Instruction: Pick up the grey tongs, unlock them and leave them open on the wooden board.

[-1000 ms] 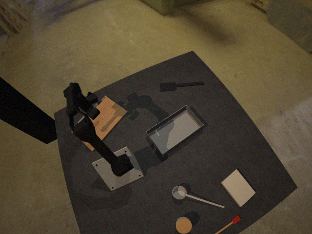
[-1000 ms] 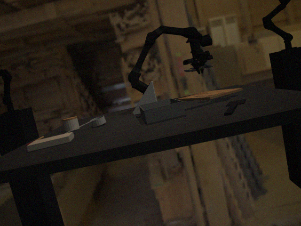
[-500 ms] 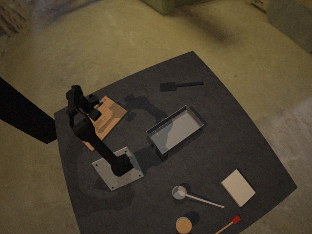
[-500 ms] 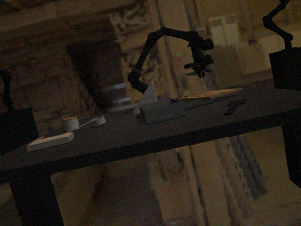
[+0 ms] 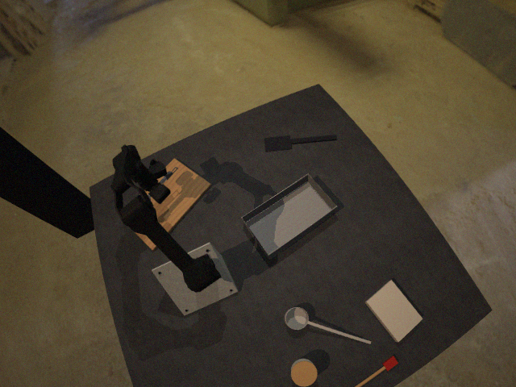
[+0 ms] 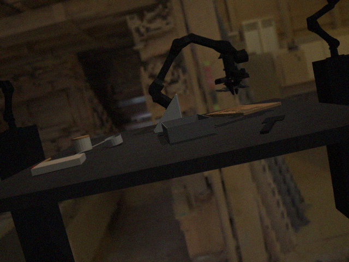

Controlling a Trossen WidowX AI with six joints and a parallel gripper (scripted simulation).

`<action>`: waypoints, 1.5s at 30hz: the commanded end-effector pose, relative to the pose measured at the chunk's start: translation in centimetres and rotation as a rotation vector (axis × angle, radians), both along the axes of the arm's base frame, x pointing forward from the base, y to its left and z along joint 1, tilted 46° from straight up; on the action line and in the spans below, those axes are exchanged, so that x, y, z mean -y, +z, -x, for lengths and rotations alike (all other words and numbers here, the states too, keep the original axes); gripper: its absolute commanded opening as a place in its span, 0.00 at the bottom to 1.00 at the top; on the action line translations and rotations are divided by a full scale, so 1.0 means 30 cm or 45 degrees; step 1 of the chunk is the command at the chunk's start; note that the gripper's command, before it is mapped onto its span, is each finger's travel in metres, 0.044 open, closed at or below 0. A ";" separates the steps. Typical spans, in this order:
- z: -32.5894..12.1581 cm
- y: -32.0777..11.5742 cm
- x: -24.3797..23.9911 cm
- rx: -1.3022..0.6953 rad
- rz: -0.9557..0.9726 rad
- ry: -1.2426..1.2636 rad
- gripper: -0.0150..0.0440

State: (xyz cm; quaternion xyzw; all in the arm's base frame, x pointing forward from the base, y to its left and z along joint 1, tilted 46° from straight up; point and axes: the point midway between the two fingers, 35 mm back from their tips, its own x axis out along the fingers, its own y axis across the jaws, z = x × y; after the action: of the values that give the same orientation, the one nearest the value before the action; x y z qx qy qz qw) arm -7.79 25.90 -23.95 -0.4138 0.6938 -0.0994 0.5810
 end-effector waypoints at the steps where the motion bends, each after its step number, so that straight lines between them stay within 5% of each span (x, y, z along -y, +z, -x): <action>1: 0.003 -0.016 0.019 -0.004 0.004 -0.009 0.00; 33: -0.003 -0.112 0.134 -0.005 0.005 -0.009 0.00; 45: -0.006 -0.109 0.130 0.000 0.005 0.000 0.53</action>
State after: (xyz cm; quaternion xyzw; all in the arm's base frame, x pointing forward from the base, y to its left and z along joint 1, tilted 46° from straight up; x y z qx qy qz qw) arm -7.60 21.99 -27.23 -0.4149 0.6936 -0.1008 0.5802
